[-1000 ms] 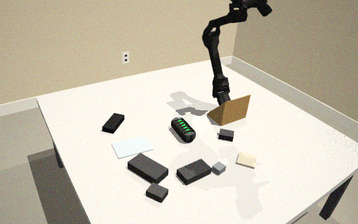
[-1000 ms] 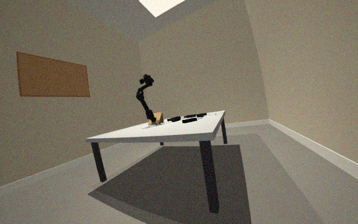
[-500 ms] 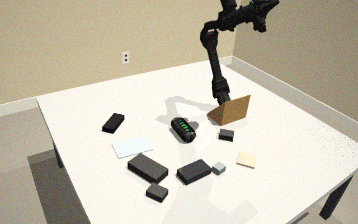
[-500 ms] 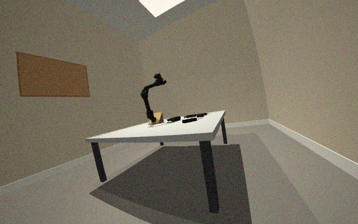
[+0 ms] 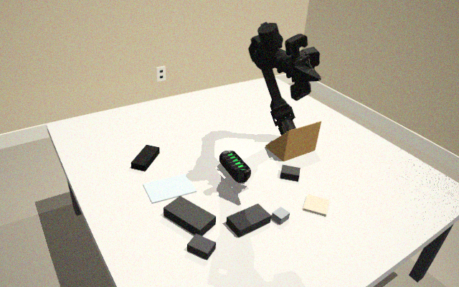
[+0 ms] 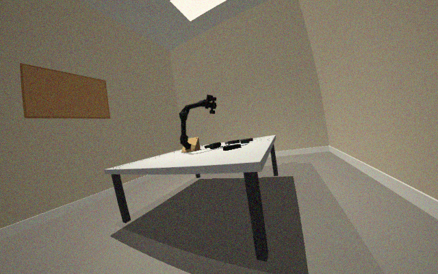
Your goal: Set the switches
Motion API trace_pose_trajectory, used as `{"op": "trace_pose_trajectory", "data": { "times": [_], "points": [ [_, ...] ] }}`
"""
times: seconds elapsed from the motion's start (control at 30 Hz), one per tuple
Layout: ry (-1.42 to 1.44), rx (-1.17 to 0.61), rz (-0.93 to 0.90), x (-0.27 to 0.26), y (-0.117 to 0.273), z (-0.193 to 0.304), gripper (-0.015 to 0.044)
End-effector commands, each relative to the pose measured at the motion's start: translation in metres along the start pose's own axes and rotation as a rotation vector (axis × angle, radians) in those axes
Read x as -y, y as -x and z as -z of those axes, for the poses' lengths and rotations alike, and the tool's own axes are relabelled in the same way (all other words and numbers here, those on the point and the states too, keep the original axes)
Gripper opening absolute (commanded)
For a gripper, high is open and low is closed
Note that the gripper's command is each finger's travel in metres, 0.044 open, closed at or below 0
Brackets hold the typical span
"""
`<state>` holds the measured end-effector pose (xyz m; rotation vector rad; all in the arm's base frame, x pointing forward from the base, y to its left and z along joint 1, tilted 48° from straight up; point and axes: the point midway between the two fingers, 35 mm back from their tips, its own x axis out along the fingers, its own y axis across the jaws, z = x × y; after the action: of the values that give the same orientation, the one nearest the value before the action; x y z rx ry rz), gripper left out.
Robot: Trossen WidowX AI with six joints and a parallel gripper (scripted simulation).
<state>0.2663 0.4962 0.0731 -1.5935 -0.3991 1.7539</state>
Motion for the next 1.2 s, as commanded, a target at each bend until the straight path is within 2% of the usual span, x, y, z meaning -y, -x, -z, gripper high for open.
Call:
{"op": "trace_pose_trajectory", "data": {
  "times": [0.0,0.17,0.37,0.6,0.8,1.17],
  "points": [
    [-0.204,-0.138,-0.146,-0.041,0.0,0.049,0.0],
    [-0.467,-0.342,-0.347,-0.104,0.015,0.106,0.0],
    [-0.75,-0.613,-0.594,-0.183,0.054,0.159,0.0],
    [-0.996,-0.957,-0.897,-0.267,0.125,0.197,0.0],
    [-1.088,-1.239,-1.149,-0.319,0.193,0.213,0.0],
    [-1.088,-1.267,-1.168,-0.322,0.201,0.216,0.0]
  ]
}}
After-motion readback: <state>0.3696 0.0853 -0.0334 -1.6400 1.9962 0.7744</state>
